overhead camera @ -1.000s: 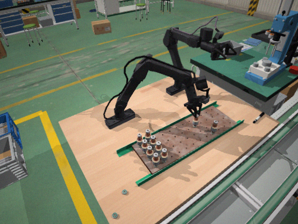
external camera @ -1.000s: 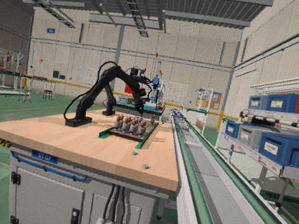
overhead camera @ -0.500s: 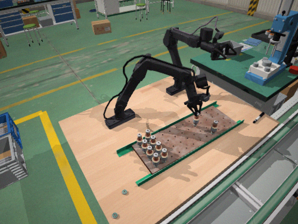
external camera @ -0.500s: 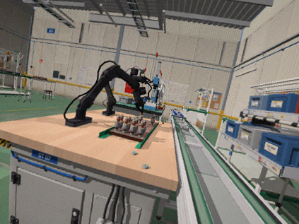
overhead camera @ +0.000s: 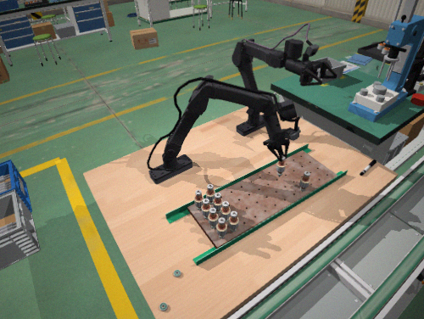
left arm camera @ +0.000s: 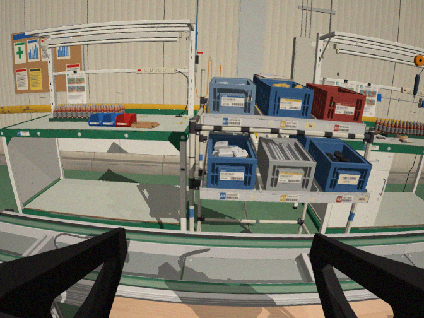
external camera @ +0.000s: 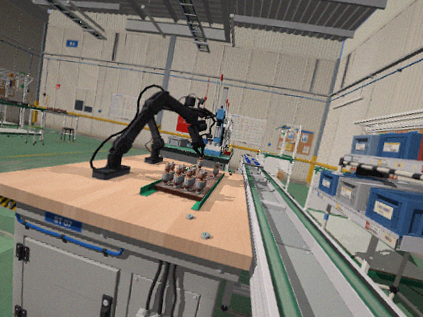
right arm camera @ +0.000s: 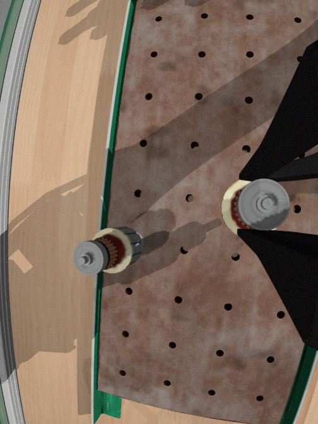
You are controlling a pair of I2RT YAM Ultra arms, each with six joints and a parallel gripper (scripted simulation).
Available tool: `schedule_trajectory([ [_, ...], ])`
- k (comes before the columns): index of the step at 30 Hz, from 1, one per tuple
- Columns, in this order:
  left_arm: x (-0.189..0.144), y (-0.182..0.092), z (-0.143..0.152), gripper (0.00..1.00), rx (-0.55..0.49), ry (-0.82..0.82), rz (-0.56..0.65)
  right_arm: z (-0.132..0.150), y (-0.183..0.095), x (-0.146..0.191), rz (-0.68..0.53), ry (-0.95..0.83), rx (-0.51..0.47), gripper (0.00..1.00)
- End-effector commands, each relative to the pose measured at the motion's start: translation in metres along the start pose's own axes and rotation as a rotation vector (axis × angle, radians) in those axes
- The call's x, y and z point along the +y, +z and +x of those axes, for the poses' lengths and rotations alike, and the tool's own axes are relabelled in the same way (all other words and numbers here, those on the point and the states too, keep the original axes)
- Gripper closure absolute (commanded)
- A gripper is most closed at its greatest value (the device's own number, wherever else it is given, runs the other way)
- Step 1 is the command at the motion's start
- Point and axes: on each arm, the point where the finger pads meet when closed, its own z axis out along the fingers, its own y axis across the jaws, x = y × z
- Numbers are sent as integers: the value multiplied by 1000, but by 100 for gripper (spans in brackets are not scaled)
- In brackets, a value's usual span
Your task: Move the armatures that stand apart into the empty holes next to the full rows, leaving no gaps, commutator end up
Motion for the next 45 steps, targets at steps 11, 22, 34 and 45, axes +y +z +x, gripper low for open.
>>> schedule_trajectory([
  [11,7,-3,-4,0,-4,4,-23,-10,-15,8,-33,19,-42,74],
  [22,7,-3,-4,0,-4,4,-23,-10,-15,8,-33,19,-42,76],
  [34,7,-3,-4,0,-4,4,-23,-10,-15,8,-33,19,-42,76],
  [45,7,-3,-4,0,-4,4,-23,-23,-16,4,-29,29,-50,99],
])
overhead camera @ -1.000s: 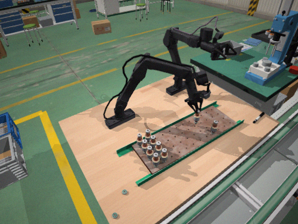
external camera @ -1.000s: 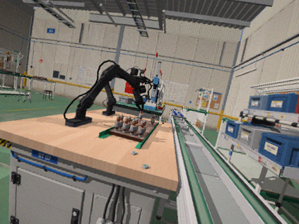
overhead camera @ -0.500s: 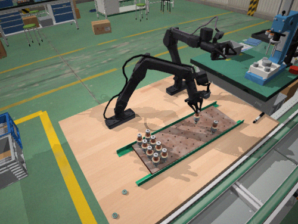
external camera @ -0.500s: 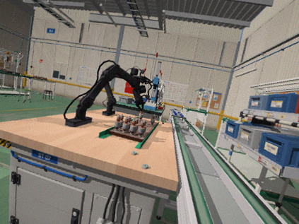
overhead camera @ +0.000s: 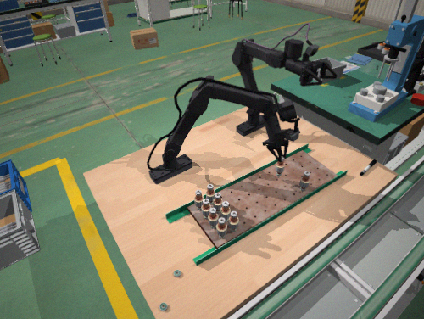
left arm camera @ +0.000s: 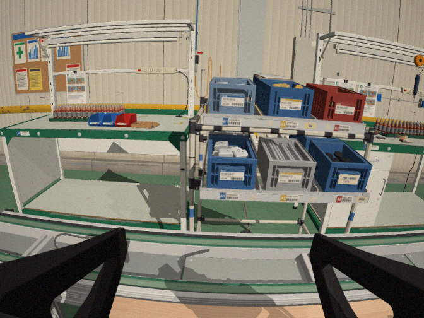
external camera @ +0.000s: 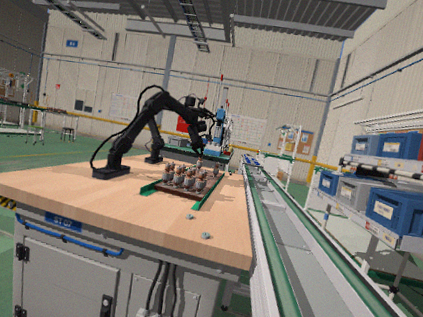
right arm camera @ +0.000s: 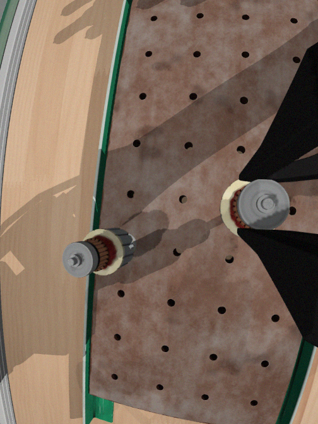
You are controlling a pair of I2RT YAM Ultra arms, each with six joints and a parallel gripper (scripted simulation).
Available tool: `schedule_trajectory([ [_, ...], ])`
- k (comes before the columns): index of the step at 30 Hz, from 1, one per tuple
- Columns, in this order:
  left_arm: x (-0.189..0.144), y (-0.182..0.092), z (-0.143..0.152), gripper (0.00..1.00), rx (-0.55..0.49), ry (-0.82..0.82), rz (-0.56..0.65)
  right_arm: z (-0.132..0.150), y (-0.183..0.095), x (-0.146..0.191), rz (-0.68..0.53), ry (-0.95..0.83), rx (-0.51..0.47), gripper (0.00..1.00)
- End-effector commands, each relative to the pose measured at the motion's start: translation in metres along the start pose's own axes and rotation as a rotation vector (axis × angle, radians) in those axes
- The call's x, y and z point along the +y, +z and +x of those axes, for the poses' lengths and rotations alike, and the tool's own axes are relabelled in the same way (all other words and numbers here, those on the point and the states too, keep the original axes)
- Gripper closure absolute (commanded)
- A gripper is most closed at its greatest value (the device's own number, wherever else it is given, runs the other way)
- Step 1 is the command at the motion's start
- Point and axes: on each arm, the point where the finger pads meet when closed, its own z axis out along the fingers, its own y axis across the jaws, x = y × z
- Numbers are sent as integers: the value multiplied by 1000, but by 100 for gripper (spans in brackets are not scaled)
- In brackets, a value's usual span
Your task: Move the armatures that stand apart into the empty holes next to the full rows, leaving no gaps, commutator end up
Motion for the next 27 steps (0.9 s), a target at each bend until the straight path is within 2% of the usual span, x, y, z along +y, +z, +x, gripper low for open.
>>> schedule_trajectory([
  [1,7,-3,-4,0,-4,4,-23,-26,-18,2,-27,33,-58,99],
  [22,7,-3,-4,0,-4,4,-23,-36,-32,-6,-10,31,-50,99],
  [27,7,-3,-4,0,-4,4,-23,-44,-34,-28,-47,-7,-37,99],
])
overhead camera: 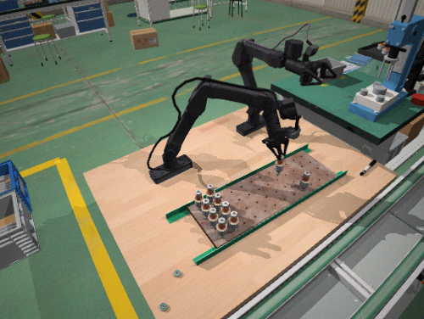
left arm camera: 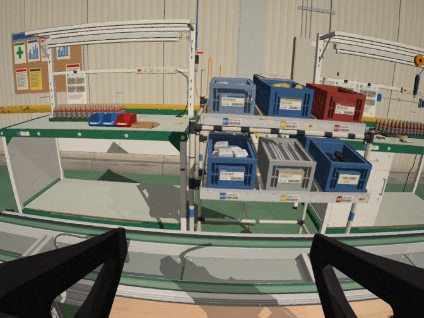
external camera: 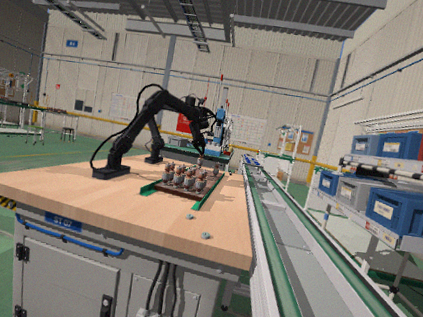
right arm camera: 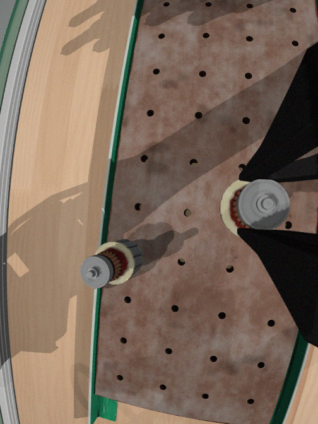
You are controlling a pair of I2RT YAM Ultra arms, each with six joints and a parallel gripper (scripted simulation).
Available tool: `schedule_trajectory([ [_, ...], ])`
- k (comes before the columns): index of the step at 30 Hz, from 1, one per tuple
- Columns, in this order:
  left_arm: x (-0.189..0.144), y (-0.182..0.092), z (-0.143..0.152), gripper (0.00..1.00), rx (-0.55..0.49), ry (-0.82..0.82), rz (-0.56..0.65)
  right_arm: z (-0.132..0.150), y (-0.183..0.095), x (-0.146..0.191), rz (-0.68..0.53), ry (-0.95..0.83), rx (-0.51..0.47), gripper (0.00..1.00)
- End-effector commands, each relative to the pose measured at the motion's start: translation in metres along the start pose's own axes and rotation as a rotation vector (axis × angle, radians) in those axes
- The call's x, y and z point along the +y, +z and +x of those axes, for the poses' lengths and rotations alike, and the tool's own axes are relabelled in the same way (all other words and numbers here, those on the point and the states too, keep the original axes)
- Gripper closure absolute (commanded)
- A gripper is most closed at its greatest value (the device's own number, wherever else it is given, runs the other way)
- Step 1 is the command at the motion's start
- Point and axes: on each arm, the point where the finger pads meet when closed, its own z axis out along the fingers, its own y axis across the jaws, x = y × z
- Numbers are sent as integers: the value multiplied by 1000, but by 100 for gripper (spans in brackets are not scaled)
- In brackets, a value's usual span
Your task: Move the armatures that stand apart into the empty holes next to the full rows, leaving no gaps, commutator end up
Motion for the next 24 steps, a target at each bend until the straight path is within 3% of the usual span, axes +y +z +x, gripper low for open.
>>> schedule_trajectory([
  [1,7,-3,-4,0,-4,4,-23,-28,-19,-22,-49,-9,-51,99],
  [7,7,-3,-4,0,-4,4,-23,-28,-16,-38,-66,-46,-34,99],
  [21,7,-3,-4,0,-4,4,-23,-38,-19,-137,-125,-148,-46,99],
  [24,7,-3,-4,0,-4,4,-23,-38,-20,-144,-133,-156,-53,99],
])
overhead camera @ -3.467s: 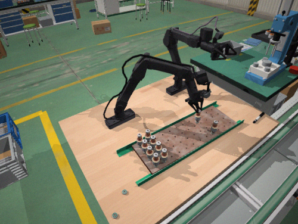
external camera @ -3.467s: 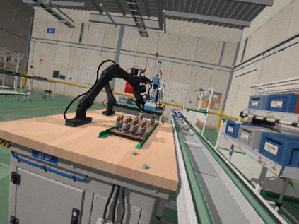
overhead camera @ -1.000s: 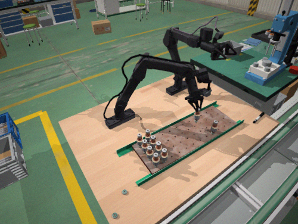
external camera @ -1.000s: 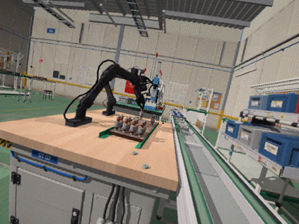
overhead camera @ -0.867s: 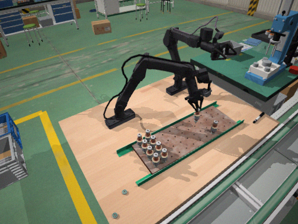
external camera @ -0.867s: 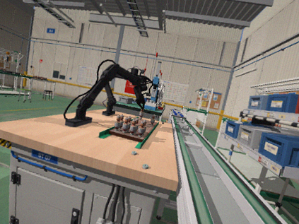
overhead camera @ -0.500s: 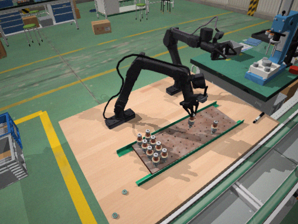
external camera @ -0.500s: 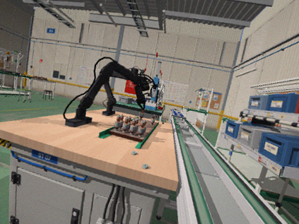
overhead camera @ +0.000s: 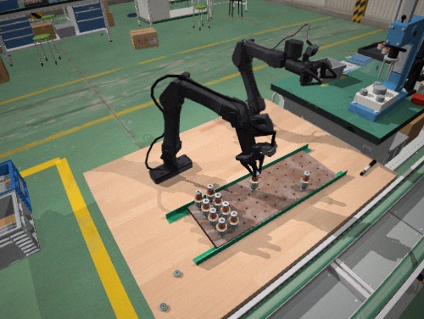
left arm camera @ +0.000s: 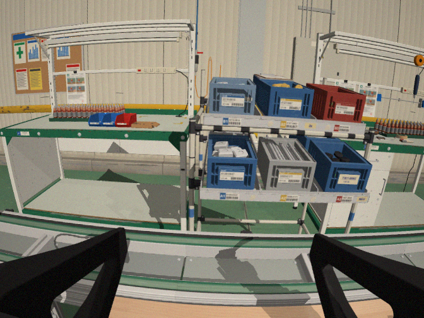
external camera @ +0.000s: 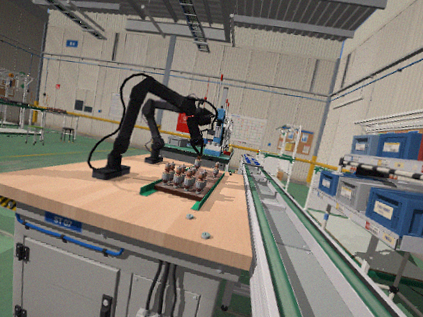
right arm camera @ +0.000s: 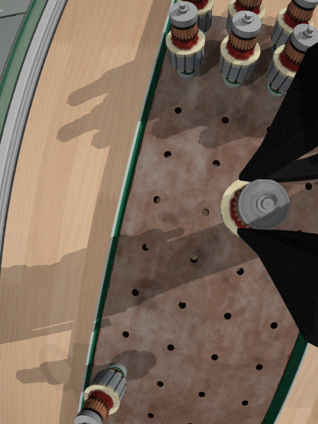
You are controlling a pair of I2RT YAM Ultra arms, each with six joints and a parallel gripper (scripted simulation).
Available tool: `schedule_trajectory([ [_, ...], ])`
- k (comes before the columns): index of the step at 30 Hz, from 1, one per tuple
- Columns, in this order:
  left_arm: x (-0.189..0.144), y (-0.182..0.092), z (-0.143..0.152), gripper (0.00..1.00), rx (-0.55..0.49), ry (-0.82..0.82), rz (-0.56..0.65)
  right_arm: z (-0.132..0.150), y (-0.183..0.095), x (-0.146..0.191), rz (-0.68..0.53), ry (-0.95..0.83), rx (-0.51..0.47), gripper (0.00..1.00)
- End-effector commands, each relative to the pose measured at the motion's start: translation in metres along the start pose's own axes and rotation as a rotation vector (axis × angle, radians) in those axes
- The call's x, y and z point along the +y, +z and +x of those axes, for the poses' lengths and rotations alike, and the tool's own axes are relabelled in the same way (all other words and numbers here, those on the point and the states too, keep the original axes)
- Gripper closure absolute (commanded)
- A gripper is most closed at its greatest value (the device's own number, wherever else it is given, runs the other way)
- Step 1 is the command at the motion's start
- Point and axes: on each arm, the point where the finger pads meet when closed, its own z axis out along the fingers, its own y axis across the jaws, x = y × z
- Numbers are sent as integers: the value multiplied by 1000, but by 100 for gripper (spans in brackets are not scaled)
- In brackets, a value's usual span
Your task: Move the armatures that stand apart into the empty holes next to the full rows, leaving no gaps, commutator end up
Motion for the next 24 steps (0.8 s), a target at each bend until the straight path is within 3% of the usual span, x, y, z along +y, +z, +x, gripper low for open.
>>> schedule_trajectory([
  [1,7,-3,-4,0,-4,4,-23,-19,-19,0,-101,-64,-112,99],
  [11,7,-3,-4,0,-4,4,-23,6,-25,-58,-125,-143,-154,99],
  [24,7,-3,-4,0,-4,4,-23,21,-32,-94,-101,-131,-188,99],
])
